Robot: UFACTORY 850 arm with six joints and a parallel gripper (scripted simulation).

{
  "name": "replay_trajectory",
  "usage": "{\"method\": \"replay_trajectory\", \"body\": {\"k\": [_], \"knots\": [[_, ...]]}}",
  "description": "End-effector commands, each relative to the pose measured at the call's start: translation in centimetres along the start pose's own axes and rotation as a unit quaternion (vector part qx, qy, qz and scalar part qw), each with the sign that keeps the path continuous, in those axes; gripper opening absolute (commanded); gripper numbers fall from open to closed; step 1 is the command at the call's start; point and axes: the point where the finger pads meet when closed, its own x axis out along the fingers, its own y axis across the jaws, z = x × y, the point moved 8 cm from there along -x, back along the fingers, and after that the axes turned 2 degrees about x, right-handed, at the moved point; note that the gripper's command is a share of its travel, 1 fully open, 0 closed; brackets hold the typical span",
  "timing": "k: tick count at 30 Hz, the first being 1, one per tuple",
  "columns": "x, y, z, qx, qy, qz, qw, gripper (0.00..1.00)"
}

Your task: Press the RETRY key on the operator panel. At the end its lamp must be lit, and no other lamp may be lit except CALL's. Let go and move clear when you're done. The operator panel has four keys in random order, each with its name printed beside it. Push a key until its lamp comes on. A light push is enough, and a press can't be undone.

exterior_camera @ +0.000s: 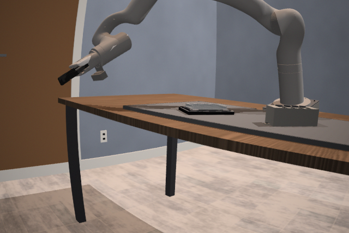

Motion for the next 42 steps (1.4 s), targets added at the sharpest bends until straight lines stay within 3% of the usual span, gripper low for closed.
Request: {"method": "replay_trajectory", "body": {"k": [1,5,13,17,24,28,34,38,42], "knots": [[0.4,1.5,0.2,-0.006,0.002,0.005,1.000,0.00],[0.9,2.8,0.5,-0.055,0.022,0.045,0.997,0.00],[1.5,5.2,0.4,-0.056,0.023,0.046,0.997,0.00],[2.0,6.6,0.6,-0.106,0.041,0.086,0.990,0.00],[2.4,8.9,0.5,-0.107,0.042,0.087,0.990,0.00],[2.7,10.3,0.7,-0.156,0.058,0.127,0.978,0.00],[3.0,12.5,0.5,-0.158,0.058,0.129,0.977,0.00],[3.3,14.0,0.6,-0.207,0.072,0.168,0.961,0.00],[3.3,15.0,0.5,-0.208,0.072,0.169,0.961,0.00]]}}
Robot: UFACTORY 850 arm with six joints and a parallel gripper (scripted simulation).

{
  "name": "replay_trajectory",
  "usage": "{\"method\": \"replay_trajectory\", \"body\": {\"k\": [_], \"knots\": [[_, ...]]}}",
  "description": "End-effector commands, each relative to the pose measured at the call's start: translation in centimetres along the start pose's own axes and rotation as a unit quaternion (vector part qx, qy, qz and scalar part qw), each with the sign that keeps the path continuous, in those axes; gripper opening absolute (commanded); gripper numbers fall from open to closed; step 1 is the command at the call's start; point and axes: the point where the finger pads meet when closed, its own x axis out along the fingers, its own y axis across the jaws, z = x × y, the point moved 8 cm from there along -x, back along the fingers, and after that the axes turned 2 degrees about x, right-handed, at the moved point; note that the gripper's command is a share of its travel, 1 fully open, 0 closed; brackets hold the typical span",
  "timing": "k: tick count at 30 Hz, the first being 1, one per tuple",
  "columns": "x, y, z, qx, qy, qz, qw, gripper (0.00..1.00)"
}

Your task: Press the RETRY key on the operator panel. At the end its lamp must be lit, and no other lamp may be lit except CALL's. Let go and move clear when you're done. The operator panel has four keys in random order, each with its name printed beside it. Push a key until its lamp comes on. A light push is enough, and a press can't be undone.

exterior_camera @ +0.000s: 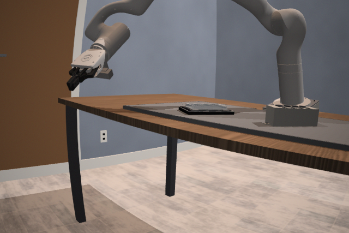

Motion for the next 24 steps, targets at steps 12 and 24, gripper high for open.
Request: {"method": "replay_trajectory", "body": {"k": [12,24], "knots": [[1.9,4.9,2.1,-0.067,0.017,0.052,0.996,0.00],[2.9,7.9,3.2,-0.121,0.029,0.093,0.988,0.00]]}}
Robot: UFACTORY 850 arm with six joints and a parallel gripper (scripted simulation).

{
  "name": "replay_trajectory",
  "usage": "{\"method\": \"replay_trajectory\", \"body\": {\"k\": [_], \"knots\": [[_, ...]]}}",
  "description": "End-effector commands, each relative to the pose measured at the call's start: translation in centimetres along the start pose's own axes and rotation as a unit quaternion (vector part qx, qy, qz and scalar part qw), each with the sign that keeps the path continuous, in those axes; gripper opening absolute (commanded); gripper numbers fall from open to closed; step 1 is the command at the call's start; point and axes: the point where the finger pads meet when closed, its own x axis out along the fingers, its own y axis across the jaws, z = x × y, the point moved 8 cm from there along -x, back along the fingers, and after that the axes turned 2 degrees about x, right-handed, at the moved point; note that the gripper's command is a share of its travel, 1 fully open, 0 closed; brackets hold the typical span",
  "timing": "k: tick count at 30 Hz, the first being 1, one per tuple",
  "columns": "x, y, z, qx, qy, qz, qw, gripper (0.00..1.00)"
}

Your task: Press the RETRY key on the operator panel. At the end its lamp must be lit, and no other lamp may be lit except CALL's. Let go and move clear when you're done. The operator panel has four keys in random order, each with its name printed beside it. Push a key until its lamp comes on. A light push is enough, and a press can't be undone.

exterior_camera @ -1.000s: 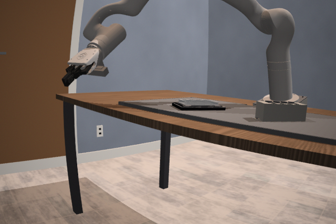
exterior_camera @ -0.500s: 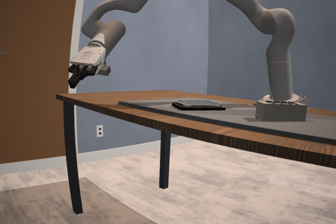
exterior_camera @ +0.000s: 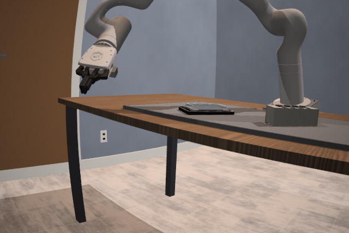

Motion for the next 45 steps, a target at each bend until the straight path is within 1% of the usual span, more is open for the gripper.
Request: {"method": "replay_trajectory", "body": {"k": [1,4,7,9,13,16,18,22,24,26,30,33,35,39,41,43,45], "knots": [[0.6,1.2,1.0,-0.022,0.004,0.016,1.000,0.00],[1.1,2.0,1.8,-0.062,0.012,0.045,0.997,0.00],[1.6,3.3,2.4,-0.064,0.012,0.046,0.997,0.00],[1.6,3.3,2.4,-0.064,0.012,0.046,0.997,0.00],[2.2,4.5,3.4,-0.118,0.020,0.084,0.989,0.00],[2.6,5.8,3.9,-0.120,0.021,0.086,0.989,0.00],[2.6,5.9,4.0,-0.120,0.021,0.086,0.989,0.00],[3.2,7.2,5.0,-0.173,0.028,0.123,0.977,0.00],[3.4,8.1,5.3,-0.175,0.028,0.124,0.976,0.00],[3.4,8.1,5.3,-0.175,0.028,0.124,0.976,0.00],[3.9,9.5,6.3,-0.229,0.033,0.160,0.960,0.00],[4.1,10.9,6.8,-0.231,0.034,0.162,0.959,0.00],[4.1,10.9,6.8,-0.231,0.034,0.162,0.959,0.00],[4.5,12.4,7.7,-0.284,0.038,0.197,0.938,0.00],[4.7,13.3,8.0,-0.286,0.038,0.198,0.937,0.00],[4.7,13.3,8.0,-0.286,0.038,0.198,0.937,0.00],[4.8,14.1,8.4,-0.312,0.040,0.215,0.925,0.00]]}}
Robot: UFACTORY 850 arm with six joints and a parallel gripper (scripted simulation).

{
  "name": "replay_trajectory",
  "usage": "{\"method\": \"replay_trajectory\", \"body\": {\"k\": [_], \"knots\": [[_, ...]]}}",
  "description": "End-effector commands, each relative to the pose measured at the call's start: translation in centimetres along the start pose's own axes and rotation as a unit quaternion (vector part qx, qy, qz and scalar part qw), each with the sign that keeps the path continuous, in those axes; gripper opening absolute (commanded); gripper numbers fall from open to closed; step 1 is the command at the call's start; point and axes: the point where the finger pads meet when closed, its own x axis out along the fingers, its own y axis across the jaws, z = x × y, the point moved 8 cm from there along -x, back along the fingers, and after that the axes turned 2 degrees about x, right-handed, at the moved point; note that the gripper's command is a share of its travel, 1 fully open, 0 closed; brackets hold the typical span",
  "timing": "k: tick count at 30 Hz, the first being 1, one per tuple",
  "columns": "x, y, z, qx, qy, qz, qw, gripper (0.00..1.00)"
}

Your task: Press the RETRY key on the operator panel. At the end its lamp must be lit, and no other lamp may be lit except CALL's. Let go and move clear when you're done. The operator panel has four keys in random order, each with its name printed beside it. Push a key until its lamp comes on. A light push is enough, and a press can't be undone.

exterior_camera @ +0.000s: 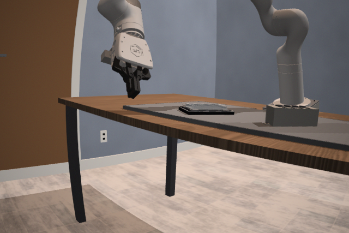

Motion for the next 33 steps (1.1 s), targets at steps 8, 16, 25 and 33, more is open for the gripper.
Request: {"method": "replay_trajectory", "body": {"k": [8,16,25,33], "knots": [[1.5,1.7,3.9,-0.107,0.009,0.065,0.992,0.00],[2.2,2.7,5.6,-0.152,0.011,0.092,0.984,0.00],[3.2,4.6,8.6,-0.243,0.015,0.144,0.959,0.00],[3.7,5.9,10.7,-0.312,0.017,0.182,0.932,0.00]]}}
